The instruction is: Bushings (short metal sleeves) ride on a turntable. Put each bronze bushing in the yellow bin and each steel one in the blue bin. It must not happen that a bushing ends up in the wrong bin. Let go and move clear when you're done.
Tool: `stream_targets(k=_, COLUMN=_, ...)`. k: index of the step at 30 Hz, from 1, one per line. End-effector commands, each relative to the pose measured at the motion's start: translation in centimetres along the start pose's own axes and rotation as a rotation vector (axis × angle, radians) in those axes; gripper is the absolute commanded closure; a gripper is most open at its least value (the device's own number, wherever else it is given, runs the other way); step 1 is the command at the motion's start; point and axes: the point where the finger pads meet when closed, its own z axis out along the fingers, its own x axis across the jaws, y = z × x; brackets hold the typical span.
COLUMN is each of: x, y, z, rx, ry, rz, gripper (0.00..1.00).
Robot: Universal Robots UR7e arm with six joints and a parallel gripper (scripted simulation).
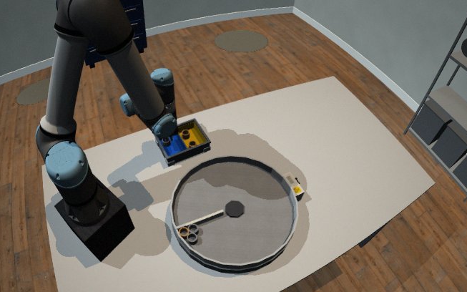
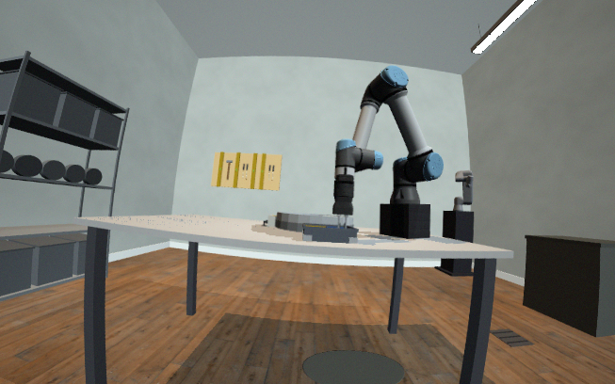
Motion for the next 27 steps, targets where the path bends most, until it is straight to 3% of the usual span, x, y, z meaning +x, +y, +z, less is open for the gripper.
stream_targets(k=1, x=0.04, y=-0.02, z=-0.22, rx=0.001, ry=0.001, rz=0.000, gripper=0.58)
stream_targets(k=27, x=0.04, y=-0.02, z=-0.93, rx=0.001, ry=0.001, rz=0.000, gripper=0.58)
